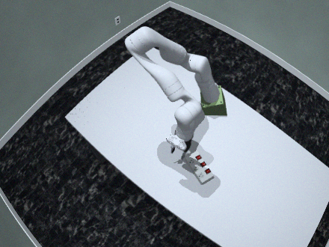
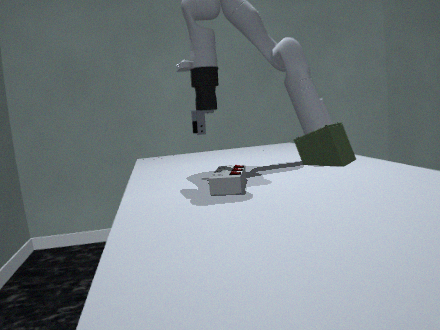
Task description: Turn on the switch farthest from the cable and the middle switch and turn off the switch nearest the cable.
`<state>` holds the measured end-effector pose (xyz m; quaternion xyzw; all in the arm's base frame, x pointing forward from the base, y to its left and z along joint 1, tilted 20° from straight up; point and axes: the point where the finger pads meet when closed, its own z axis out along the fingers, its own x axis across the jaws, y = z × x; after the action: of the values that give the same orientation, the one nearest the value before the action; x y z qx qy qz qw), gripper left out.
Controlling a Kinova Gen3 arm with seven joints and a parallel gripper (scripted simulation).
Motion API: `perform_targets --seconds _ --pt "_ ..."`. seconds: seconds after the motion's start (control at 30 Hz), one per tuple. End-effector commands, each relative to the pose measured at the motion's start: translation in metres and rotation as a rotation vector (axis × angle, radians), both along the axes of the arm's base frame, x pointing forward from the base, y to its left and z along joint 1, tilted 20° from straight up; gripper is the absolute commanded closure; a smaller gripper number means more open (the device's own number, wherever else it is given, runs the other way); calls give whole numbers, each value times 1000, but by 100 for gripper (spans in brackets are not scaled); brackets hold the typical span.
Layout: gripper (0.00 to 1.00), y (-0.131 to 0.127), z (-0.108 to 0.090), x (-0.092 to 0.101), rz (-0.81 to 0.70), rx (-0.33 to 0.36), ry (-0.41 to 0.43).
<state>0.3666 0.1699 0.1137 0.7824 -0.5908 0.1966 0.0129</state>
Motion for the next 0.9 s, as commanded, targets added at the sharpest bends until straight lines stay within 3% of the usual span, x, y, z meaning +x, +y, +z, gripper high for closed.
perform_targets --seconds 0.0,0.27,0.73,0.87 --pt "0 2 -1 -1 4 0 2" --pt "0 5 -5 -3 -10 5 0" --pt "0 47 -51 -35 -191 64 -23" --pt "0 52 -57 -40 -212 71 -26"
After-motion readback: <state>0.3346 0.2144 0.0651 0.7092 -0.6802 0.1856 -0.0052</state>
